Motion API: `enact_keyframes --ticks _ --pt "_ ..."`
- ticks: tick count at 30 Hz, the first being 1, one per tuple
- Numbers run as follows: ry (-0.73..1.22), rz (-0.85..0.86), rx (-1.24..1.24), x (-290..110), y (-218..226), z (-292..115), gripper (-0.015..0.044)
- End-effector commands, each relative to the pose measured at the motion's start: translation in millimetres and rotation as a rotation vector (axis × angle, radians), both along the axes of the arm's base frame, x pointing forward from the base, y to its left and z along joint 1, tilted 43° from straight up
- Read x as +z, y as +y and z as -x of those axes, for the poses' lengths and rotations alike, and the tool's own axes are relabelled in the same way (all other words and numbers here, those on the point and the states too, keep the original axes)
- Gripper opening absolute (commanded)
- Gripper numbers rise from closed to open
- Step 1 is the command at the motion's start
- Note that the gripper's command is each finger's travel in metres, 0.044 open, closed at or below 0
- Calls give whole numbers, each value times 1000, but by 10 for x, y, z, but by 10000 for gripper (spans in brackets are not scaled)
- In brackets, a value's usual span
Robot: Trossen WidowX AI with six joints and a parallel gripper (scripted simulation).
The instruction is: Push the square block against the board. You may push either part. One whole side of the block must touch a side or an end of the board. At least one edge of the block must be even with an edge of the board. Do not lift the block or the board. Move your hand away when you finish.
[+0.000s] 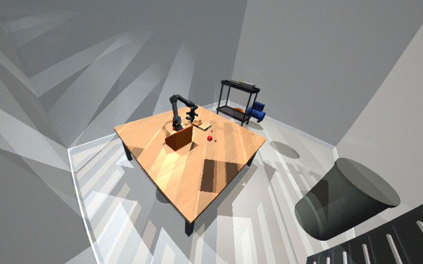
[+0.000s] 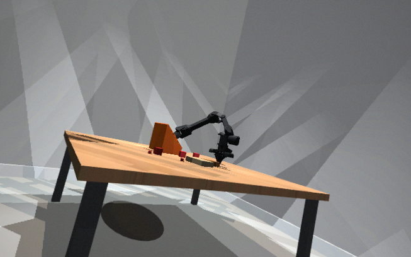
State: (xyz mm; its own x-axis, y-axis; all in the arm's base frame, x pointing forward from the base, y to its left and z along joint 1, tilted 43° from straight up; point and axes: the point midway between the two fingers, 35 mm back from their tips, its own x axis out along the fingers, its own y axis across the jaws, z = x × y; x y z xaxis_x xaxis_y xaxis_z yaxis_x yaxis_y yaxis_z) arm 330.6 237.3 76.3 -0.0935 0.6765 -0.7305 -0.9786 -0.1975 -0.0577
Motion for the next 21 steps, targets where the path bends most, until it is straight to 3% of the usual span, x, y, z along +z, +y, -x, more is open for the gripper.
enact_keyframes --ticks 1,13,21 --pt "-11 -2 -1 89 55 -5 0" --pt "-10 -3 -1 188 154 18 0" --pt "-11 -1 -1 556 -253 -17 0"
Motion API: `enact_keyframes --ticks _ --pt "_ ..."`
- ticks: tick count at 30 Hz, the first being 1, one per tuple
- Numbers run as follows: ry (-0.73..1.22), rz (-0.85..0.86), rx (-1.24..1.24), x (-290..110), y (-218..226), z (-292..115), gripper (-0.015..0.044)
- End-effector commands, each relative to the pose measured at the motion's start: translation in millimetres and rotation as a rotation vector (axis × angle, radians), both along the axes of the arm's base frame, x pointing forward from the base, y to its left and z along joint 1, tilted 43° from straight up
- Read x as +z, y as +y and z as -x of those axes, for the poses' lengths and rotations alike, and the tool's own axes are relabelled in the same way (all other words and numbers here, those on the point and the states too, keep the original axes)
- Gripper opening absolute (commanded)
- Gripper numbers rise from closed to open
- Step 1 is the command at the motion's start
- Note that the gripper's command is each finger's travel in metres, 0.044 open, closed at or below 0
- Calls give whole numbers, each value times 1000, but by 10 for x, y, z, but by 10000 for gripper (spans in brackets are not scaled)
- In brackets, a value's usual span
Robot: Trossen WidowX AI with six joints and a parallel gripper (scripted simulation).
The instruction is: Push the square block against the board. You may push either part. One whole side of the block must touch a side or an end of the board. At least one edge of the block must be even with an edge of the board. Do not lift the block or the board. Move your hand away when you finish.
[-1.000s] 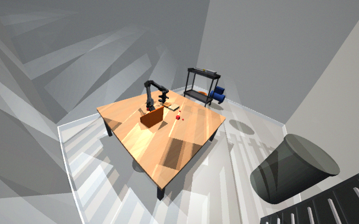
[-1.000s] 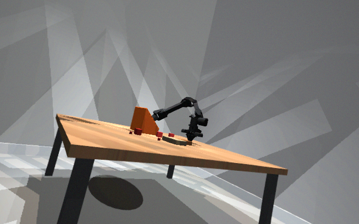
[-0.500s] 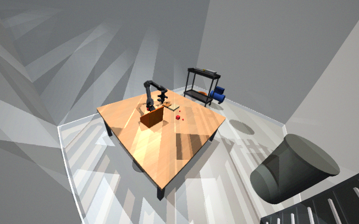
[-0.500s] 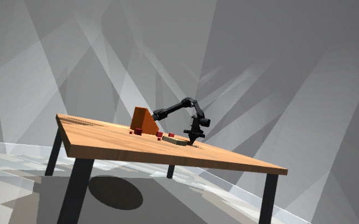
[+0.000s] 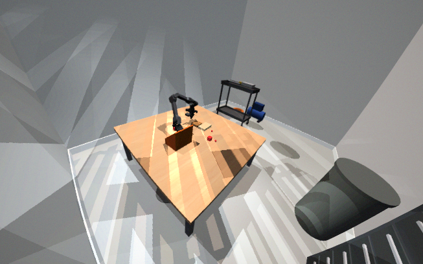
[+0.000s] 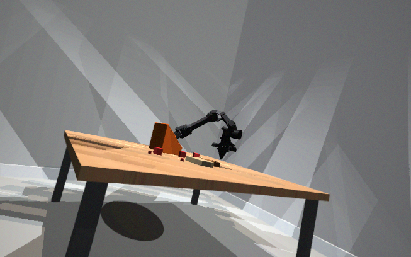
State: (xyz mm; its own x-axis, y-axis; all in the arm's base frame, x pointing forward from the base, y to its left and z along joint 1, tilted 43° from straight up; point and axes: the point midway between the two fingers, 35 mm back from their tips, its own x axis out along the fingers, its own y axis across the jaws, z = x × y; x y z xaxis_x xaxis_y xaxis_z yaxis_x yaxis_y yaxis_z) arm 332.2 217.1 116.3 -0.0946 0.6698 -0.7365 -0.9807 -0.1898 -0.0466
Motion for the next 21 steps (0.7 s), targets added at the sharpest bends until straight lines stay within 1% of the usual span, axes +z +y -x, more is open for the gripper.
enact_keyframes --ticks 1,4,7,11,13,16,21 --pt "-20 -11 7 156 -50 -1 0" --pt "-21 -11 8 140 -67 -3 0" --pt "-29 -12 18 -24 -240 -17 0" --pt "-30 -13 18 -39 -256 -18 0" --pt "-30 -12 19 -131 -173 -17 0" --pt "-30 -13 19 -420 96 16 0" --pt "-30 -13 19 -442 116 21 0"
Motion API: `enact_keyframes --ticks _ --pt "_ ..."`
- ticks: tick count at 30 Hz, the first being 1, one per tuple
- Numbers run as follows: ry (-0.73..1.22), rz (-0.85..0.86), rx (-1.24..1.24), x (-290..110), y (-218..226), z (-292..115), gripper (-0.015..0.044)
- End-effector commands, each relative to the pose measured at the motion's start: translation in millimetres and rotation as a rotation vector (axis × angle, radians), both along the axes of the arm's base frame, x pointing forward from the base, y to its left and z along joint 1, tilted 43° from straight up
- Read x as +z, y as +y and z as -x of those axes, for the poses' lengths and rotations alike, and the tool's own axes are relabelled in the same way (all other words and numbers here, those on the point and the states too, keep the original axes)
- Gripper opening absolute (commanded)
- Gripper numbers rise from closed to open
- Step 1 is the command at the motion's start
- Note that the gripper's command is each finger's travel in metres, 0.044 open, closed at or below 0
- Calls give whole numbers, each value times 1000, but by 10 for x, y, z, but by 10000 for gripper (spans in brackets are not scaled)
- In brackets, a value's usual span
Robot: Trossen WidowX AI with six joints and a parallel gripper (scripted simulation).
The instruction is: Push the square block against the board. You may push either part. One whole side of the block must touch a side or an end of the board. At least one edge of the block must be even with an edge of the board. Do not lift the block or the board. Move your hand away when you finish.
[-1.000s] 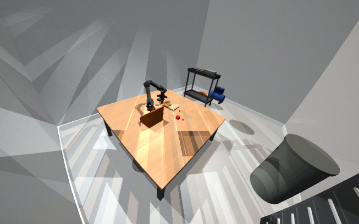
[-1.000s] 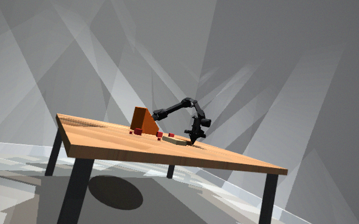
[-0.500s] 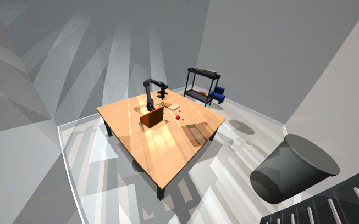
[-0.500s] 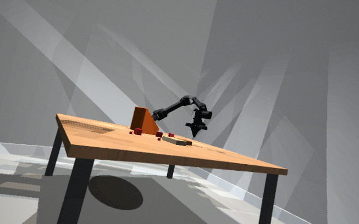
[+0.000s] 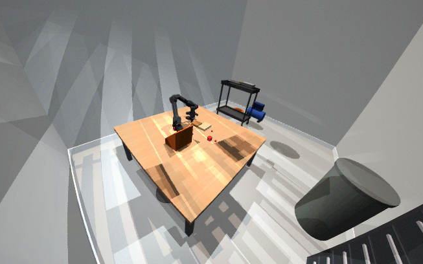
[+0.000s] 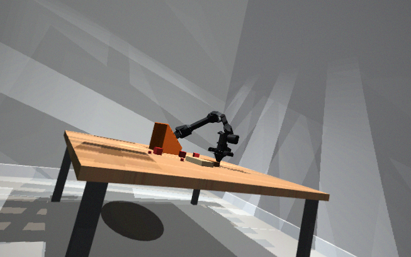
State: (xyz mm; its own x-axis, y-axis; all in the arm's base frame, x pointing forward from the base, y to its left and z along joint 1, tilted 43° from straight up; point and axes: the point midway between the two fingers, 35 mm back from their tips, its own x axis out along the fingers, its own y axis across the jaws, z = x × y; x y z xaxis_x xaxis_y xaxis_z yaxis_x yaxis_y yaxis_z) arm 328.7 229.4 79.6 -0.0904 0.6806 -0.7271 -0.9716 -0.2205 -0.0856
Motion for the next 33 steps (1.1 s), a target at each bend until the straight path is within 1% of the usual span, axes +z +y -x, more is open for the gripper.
enact_keyframes --ticks 1,33 --pt "6 5 -14 -76 -9 -14 0" --pt "6 10 -14 -326 -261 -108 0"
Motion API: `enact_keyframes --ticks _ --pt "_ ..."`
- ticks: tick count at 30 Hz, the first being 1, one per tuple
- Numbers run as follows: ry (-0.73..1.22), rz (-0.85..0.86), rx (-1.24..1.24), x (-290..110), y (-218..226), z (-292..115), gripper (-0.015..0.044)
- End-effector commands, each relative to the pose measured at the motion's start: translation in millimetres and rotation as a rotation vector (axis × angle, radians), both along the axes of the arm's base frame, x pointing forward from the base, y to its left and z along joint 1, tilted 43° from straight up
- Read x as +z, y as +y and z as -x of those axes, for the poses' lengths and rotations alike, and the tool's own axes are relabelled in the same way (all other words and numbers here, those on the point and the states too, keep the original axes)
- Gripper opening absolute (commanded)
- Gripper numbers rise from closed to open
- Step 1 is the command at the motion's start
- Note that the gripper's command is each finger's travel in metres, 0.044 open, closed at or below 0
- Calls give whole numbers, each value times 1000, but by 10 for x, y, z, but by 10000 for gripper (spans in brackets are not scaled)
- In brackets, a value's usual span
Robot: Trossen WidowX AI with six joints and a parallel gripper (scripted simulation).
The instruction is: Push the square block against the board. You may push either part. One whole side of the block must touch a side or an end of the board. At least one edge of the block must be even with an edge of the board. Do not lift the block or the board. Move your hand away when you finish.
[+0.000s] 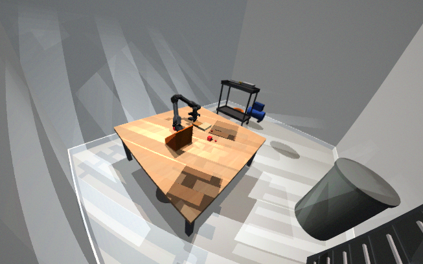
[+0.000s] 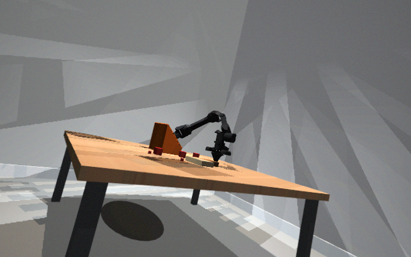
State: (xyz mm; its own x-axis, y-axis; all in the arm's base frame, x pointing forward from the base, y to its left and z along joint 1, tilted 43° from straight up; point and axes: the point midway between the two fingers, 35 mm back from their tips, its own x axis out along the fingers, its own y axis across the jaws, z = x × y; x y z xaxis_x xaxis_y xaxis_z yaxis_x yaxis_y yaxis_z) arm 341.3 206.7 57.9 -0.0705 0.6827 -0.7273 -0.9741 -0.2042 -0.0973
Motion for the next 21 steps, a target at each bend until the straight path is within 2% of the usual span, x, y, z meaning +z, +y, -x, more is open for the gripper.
enact_keyframes --ticks 1,21 --pt "18 11 3 -117 -42 15 0" --pt "17 10 3 18 101 27 0"
